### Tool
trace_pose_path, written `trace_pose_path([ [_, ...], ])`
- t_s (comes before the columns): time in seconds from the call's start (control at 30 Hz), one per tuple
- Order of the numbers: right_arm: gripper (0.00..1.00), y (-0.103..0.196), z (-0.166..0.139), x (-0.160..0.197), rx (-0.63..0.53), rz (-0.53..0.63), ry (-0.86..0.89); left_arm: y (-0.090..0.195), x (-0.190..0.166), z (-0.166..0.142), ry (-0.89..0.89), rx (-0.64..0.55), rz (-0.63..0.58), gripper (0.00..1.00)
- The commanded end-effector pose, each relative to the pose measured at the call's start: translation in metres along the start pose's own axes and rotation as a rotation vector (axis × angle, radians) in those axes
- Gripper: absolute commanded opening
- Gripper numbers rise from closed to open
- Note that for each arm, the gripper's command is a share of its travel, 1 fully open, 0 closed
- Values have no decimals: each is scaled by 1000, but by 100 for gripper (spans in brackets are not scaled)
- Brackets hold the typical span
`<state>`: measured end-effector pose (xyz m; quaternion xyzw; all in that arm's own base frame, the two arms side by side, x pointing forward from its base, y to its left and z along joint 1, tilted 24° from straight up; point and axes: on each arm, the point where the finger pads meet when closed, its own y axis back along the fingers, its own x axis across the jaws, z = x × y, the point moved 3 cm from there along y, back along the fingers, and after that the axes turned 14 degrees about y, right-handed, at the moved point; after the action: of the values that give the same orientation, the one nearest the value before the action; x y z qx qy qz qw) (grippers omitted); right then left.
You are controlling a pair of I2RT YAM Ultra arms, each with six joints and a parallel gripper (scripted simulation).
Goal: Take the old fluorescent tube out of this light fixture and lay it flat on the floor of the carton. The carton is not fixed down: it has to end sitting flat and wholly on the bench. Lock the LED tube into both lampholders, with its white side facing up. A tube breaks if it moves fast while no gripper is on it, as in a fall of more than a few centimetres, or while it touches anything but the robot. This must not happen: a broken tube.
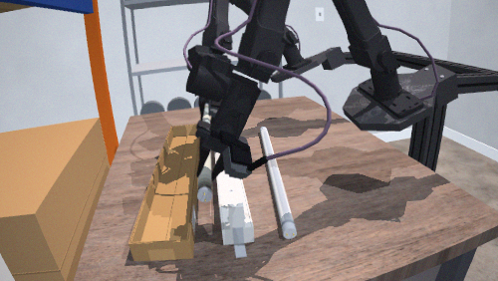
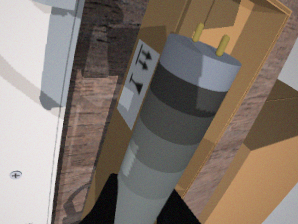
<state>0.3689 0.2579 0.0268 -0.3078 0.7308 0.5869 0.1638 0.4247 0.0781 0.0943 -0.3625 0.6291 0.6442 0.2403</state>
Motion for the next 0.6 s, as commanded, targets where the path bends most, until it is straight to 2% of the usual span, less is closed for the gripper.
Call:
trace_pose_path([
  [0.0, 11, 16, 8, -20, -36, -40, -18, -2, -7, -1, -7, -7, 0, 11],
  [0.03, 11, 16, 8, -20, -36, -40, -18, -2, -7, -1, -7, -7, 0, 11],
  [0.1, 11, -3, 1, -11, -6, 2, 1, -6, -5, -7, -2, 14, 16, 11],
  [0.2, 11, 13, 6, -25, -32, -37, -12, -5, -11, 3, 5, -15, 6, 11],
  [0.27, 11, -1, 4, -16, -12, -4, 4, -6, -13, 2, 3, -13, 6, 11],
  [0.33, 11, 2, -1, -26, -15, -17, -11, -7, -15, -9, -5, 17, 9, 11],
  [0.43, 11, 1, 6, -24, -20, -12, 5, -9, -19, 2, 0, -14, 7, 11],
  [0.57, 11, 4, 1, -34, -21, -28, -30, -11, -22, -10, -12, 17, 2, 11],
])
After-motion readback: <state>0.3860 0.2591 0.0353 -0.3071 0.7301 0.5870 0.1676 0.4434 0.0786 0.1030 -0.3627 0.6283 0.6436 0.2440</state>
